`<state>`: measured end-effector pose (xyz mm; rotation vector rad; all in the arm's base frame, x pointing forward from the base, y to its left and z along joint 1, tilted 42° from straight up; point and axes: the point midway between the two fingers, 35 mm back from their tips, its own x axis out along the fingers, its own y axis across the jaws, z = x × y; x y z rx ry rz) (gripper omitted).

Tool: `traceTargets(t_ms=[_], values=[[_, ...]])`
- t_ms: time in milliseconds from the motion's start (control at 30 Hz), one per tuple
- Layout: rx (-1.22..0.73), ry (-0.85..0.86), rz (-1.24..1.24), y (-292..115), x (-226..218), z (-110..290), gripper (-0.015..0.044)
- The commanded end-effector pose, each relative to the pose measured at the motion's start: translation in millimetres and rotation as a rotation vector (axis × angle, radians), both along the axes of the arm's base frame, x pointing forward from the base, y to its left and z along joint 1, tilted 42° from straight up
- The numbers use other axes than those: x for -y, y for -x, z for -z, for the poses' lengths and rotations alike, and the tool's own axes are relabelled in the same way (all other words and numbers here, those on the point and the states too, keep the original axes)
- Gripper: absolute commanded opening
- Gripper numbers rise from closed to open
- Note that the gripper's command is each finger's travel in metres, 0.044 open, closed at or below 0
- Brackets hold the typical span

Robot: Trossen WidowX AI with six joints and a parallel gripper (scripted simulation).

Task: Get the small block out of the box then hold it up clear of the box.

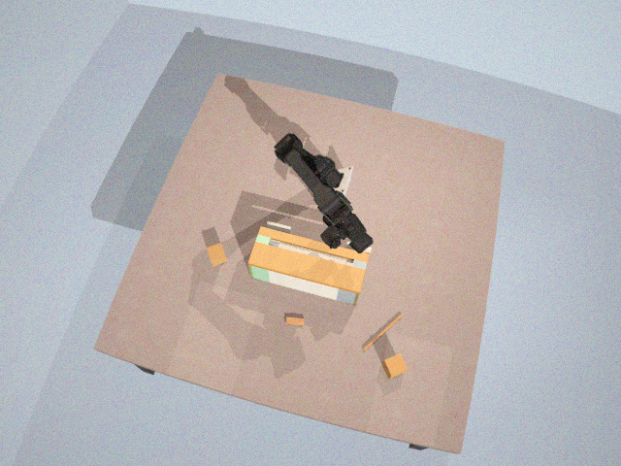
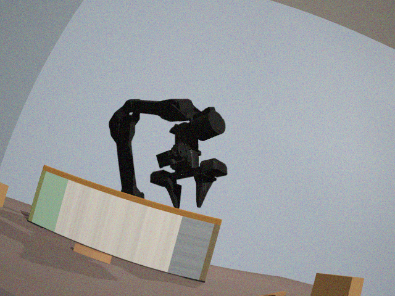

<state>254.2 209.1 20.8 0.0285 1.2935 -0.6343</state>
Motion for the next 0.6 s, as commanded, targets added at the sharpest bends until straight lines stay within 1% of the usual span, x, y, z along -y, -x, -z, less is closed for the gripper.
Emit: traceTargets(t_ms=[0, 200, 567], values=[[-0.269, 0.173, -0.659, 9, -6, 9, 0.0285], [-0.528, 0.340, -1.209, 15, -12, 13, 0.0285], [-0.901, 0.572, -1.855, 23, -21, 18, 0.0285]])
